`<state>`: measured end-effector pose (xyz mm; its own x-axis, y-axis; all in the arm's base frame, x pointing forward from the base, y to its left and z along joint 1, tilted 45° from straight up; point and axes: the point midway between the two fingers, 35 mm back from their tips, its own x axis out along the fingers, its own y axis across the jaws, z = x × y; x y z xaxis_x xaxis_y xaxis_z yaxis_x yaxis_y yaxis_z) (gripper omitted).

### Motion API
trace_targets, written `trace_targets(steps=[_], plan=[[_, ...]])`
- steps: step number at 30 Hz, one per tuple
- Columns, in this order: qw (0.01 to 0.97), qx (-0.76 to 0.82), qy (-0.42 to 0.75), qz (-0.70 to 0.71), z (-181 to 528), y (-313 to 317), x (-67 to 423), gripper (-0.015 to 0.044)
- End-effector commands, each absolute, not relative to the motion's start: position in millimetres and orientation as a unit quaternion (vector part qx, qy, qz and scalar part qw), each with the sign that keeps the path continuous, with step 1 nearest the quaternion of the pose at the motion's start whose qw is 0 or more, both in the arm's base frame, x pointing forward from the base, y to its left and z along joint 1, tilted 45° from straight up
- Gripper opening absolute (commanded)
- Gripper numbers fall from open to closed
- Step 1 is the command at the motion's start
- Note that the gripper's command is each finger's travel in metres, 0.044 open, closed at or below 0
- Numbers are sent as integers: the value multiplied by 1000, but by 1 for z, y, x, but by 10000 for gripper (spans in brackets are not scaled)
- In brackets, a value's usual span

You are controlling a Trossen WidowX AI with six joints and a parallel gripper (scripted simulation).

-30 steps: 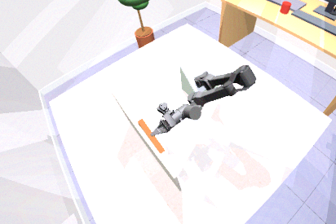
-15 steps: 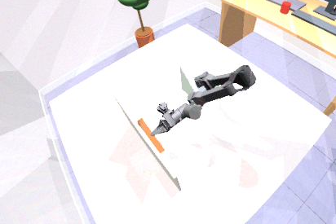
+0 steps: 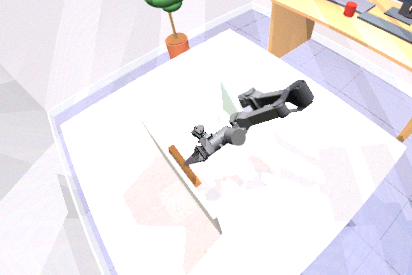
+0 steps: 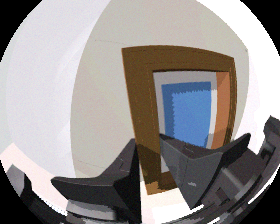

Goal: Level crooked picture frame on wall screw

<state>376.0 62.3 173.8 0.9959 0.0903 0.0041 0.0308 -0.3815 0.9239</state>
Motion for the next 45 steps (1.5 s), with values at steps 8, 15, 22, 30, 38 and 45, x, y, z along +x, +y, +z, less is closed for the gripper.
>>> trace_targets(steps=[8,15,22,30,38,45], plan=[[557,829,35,28,174,61,376,0],[557,829,35,28,173,61,376,0],[557,829,35,28,171,62,376,0],[557,830,35,28,168,63,376,0],[555,831,38,30,169,64,376,0],[552,832,37,29,168,64,376,0]])
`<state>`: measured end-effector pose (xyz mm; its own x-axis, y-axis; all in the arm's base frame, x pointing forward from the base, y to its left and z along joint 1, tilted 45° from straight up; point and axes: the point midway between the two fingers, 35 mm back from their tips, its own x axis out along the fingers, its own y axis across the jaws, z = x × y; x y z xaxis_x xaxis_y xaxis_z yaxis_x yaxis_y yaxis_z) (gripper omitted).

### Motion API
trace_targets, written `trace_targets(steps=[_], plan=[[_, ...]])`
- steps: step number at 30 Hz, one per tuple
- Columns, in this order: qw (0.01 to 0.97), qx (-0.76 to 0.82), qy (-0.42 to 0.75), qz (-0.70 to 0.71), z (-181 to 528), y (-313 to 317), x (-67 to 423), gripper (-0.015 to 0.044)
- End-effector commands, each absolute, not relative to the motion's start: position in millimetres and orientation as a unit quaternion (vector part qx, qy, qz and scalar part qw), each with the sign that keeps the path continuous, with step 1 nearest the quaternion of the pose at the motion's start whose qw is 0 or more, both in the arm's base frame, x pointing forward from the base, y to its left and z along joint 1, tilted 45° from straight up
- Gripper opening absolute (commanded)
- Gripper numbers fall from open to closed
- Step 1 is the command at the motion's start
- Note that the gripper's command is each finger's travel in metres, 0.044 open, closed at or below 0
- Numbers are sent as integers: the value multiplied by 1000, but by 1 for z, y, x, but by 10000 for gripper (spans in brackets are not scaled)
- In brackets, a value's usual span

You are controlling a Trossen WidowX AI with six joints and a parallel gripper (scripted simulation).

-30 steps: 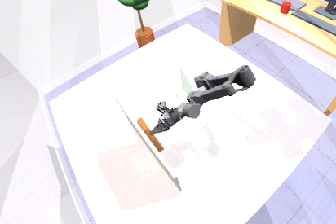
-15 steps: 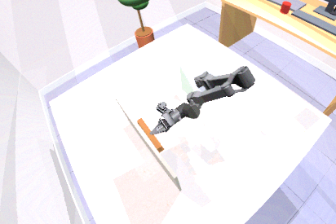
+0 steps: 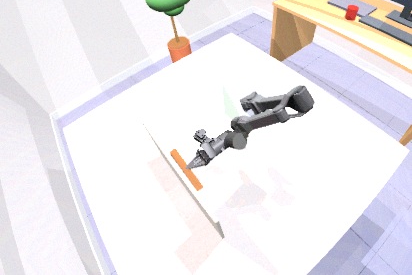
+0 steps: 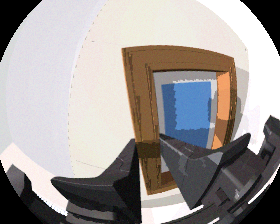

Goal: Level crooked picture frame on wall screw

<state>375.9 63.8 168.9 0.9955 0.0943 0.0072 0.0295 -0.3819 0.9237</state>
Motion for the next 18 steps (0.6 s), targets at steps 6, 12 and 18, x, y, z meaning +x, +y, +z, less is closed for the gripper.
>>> trace_targets(steps=[6,12,18], plan=[[539,841,38,29,168,64,376,0],[522,852,38,28,168,64,376,0],[510,859,39,27,169,64,376,0]])
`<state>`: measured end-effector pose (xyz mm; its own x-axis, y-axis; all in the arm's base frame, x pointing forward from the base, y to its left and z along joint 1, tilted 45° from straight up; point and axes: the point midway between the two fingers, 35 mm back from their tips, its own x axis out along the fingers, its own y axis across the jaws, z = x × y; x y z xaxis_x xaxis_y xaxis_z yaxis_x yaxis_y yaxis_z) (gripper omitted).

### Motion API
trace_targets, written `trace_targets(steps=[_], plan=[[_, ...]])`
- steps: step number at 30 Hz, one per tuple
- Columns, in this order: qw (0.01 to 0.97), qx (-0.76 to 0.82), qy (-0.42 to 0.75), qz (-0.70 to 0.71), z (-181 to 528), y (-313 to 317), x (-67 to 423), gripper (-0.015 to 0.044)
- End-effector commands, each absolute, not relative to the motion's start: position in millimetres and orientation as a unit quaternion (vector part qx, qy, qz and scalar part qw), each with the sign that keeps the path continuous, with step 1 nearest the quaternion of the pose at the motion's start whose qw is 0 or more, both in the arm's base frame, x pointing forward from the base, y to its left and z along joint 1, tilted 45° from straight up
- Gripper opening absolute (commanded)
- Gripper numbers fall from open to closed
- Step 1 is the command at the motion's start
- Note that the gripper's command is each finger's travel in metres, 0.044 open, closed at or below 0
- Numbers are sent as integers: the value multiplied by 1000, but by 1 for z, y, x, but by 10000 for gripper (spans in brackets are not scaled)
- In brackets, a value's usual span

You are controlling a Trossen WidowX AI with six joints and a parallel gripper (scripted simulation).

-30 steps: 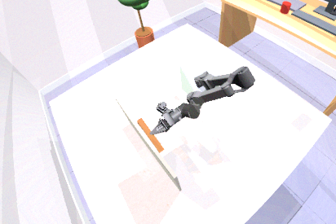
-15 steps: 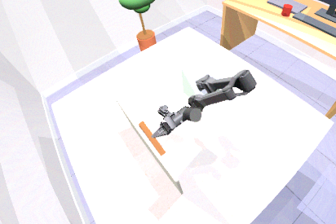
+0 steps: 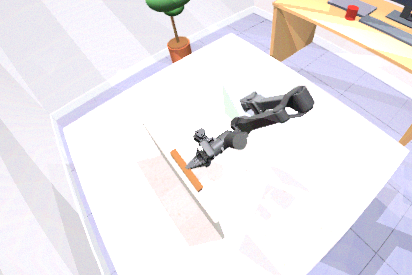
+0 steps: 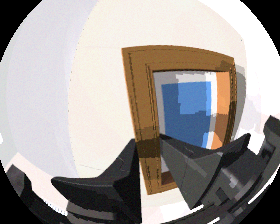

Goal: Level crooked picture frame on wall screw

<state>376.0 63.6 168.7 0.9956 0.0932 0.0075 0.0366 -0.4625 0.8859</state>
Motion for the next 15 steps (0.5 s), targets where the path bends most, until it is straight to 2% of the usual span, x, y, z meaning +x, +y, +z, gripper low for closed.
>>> trace_targets(steps=[1,15], plan=[[510,859,39,27,169,64,376,0],[474,879,40,26,168,63,376,0]])
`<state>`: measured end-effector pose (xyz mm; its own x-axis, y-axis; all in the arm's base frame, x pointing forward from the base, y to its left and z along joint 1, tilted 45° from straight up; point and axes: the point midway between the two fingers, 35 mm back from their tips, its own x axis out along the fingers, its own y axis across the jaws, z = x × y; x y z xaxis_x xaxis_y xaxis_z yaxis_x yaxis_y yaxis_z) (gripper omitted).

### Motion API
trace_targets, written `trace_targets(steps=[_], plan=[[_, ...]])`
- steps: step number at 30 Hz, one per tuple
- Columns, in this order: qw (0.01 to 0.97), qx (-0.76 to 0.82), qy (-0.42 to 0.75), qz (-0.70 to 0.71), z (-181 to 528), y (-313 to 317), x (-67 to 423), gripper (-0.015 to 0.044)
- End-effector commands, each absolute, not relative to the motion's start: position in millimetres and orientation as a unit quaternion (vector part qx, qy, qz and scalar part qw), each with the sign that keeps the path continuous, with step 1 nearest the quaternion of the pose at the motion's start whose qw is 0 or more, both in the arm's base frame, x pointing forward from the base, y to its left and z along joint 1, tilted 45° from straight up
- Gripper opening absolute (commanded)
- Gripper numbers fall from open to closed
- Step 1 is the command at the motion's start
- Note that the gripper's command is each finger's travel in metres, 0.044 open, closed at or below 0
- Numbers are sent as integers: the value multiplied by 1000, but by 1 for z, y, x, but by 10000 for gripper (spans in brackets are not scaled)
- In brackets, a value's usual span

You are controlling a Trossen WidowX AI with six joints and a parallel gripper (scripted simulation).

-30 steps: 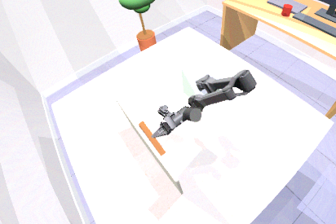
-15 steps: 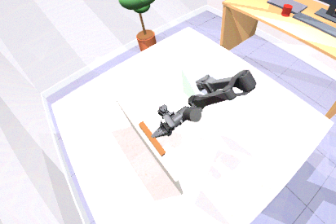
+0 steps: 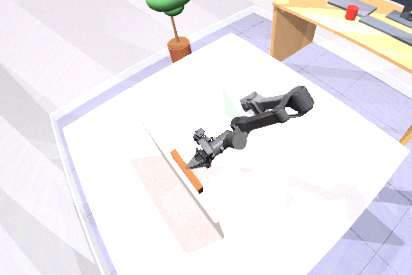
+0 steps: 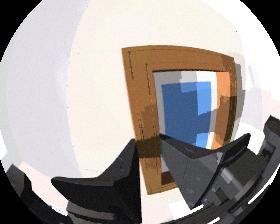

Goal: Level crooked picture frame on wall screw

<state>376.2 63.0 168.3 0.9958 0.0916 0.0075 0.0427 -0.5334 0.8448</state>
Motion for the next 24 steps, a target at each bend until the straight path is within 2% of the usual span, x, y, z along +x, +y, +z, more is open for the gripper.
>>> trace_targets(steps=[1,24], plan=[[474,879,40,26,168,63,376,0],[416,908,41,24,168,63,376,0]])
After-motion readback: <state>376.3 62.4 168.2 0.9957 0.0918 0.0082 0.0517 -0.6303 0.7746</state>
